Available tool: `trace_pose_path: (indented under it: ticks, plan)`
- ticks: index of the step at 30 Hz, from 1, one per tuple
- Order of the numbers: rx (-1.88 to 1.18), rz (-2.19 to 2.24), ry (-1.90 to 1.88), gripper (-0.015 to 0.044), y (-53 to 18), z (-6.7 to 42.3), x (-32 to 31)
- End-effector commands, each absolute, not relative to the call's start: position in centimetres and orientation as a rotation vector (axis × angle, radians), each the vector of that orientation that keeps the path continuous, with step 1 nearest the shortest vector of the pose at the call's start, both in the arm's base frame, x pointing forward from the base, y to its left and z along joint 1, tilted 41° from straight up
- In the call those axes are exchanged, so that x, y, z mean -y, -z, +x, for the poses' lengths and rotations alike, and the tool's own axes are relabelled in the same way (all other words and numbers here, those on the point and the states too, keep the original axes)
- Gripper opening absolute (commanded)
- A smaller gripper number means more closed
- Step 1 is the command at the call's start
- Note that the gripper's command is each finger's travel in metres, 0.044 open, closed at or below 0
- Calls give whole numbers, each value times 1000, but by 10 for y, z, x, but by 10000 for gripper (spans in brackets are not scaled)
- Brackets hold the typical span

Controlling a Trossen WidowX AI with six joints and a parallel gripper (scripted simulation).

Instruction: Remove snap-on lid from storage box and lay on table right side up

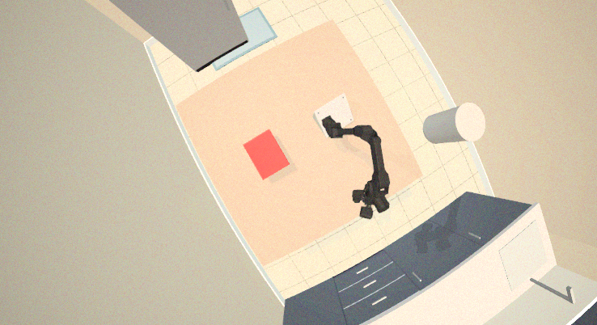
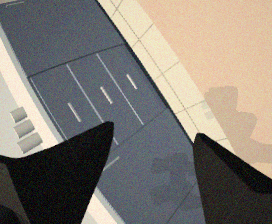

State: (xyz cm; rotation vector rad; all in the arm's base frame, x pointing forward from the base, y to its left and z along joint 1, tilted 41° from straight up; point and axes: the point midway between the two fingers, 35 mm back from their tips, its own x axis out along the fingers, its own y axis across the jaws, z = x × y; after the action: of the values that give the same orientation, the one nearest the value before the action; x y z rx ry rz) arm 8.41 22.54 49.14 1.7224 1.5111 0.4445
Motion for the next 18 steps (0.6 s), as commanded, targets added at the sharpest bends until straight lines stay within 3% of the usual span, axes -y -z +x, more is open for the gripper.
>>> trace_pose_path:
  ticks: [1, 11, 18]
  plan:
    - [-1428, 1705, -375, 235, -468, 116, -233]
    - [-1246, 1694, -144, 235, -383, 230, -215]
    - [-1166, 1736, 43, 235, -301, 304, -153]
